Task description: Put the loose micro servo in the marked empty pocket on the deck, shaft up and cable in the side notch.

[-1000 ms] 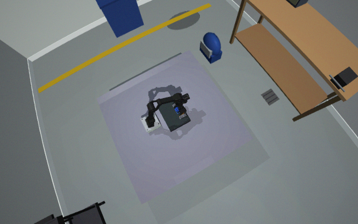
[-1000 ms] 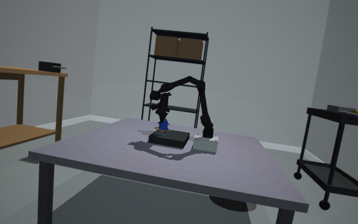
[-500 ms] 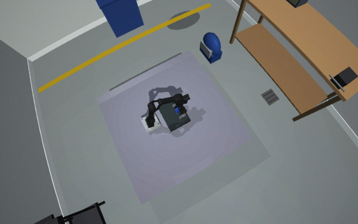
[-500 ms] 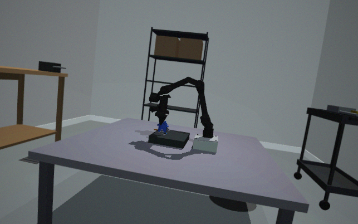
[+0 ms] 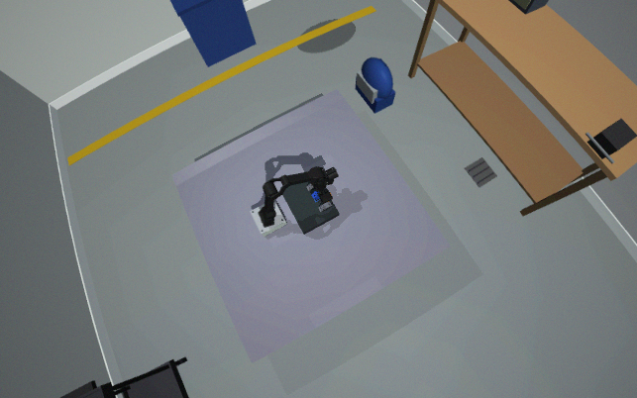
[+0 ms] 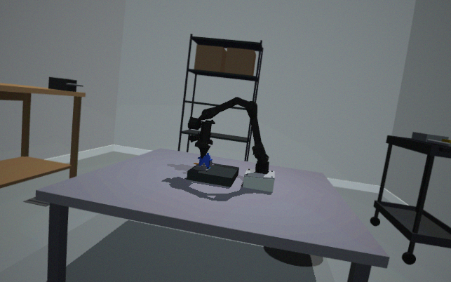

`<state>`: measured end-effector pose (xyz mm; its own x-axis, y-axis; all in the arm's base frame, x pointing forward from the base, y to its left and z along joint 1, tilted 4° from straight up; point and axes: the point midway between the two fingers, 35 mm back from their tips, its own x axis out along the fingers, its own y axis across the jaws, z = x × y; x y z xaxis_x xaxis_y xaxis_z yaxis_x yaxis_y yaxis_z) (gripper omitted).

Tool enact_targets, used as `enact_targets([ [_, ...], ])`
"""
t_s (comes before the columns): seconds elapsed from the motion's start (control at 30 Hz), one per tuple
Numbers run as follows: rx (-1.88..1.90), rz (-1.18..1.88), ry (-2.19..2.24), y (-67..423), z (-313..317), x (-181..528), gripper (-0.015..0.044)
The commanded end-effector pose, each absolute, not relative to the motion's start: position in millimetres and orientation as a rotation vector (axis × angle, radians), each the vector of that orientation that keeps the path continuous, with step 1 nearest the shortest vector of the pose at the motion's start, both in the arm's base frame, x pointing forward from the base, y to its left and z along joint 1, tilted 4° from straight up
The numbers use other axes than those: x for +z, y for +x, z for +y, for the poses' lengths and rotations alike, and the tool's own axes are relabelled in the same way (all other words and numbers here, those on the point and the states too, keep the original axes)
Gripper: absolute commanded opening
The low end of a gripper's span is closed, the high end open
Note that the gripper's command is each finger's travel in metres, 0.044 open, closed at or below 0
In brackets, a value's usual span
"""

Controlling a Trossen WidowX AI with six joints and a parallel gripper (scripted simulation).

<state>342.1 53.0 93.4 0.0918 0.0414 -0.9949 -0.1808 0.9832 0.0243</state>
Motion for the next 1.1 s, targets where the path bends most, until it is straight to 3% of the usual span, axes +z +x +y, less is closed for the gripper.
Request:
enact_targets([
  [0.0,0.161,1.471,-0.115,342,53,90,0.0],
  [1.07,0.161,1.472,-0.115,345,54,59,0.0],
])
